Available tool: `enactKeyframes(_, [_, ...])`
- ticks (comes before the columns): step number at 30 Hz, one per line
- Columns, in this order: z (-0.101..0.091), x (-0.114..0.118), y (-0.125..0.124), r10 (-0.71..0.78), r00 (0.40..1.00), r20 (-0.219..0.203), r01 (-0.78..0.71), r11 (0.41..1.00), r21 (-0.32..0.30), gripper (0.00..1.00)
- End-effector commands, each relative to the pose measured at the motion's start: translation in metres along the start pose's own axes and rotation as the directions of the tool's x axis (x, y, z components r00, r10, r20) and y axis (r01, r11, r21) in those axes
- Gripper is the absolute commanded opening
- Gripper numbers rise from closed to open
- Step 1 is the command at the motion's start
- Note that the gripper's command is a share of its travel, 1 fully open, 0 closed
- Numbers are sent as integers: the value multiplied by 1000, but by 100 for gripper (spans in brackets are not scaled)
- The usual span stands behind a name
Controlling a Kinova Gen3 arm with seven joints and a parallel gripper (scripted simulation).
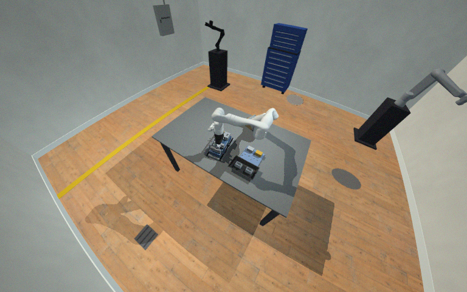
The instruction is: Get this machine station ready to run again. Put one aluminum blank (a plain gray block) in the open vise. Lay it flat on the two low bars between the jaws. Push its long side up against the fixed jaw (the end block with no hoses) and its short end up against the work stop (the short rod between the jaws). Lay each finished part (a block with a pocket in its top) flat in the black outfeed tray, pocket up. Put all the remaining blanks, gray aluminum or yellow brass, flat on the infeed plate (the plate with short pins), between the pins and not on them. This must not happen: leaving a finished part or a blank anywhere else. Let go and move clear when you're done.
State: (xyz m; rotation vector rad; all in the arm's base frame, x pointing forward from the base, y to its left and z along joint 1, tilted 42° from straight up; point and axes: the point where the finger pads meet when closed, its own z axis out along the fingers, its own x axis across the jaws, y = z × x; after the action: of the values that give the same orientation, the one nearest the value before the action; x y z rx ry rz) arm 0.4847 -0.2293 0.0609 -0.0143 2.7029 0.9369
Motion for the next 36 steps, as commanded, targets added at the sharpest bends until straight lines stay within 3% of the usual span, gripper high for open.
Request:
enactKeyframes(1, [-4, -2, 1, 3, 1000, 5, -3, 1000, 3, 0])
enactKeyframes(36, [-1, 0, 2, 3, 1000, 4, -3, 1000, 2, 0])
